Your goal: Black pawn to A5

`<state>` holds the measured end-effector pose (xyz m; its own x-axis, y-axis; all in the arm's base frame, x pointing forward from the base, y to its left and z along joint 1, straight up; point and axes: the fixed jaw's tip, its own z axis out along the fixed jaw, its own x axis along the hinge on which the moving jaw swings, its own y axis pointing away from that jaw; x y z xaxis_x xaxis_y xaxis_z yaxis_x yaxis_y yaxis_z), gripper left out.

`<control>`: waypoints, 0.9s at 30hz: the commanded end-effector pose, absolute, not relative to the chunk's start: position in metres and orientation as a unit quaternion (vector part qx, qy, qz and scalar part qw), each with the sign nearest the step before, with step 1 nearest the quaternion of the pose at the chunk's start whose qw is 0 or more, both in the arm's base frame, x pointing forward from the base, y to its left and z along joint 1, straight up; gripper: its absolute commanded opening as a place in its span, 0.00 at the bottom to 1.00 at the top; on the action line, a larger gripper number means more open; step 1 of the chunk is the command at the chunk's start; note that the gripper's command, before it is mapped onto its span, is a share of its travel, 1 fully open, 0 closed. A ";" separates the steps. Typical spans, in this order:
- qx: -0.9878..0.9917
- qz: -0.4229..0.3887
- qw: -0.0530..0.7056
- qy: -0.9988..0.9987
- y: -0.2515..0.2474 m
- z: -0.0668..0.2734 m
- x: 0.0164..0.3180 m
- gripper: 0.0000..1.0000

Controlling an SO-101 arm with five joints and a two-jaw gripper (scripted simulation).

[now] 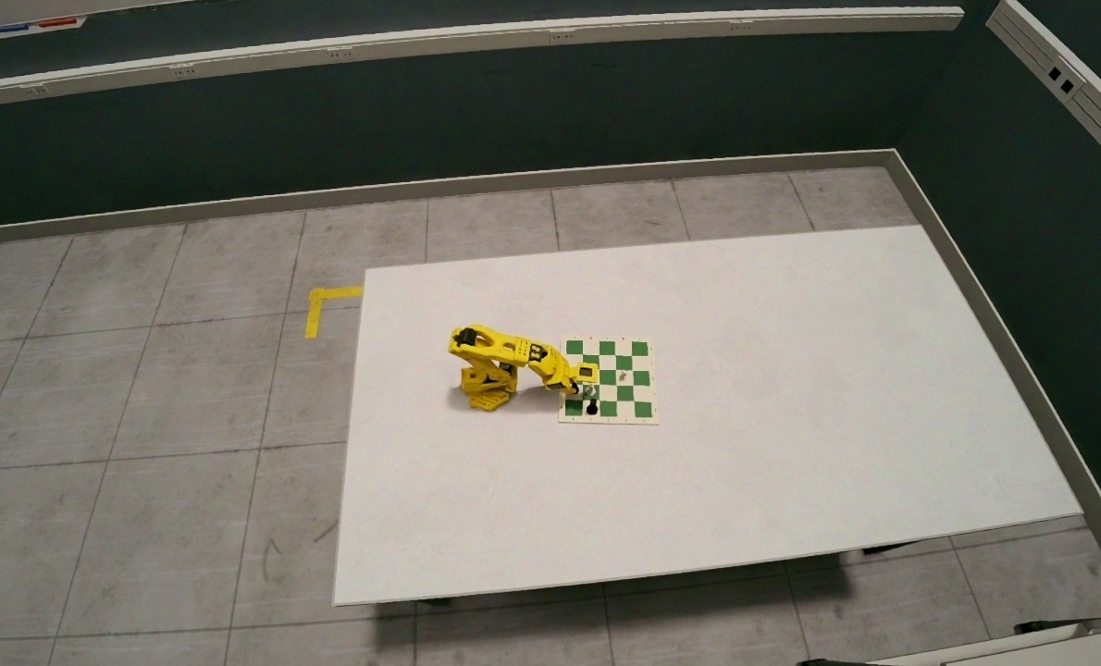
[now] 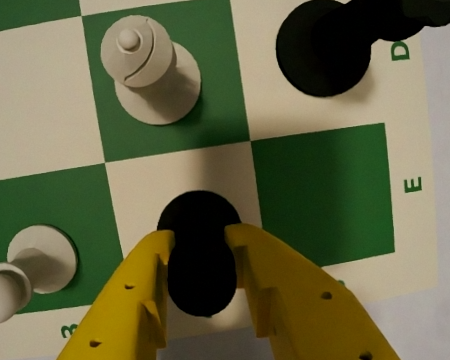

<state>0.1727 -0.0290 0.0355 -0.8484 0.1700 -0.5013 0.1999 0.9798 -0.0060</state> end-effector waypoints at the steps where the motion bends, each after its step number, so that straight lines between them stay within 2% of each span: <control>1: 0.097 -0.032 0.266 0.959 -0.031 0.048 0.174 0.00; 12: 0.097 -0.032 0.266 0.959 -0.031 0.072 0.173 0.00; 27: 0.097 -0.032 0.266 0.959 -0.031 0.083 0.173 0.00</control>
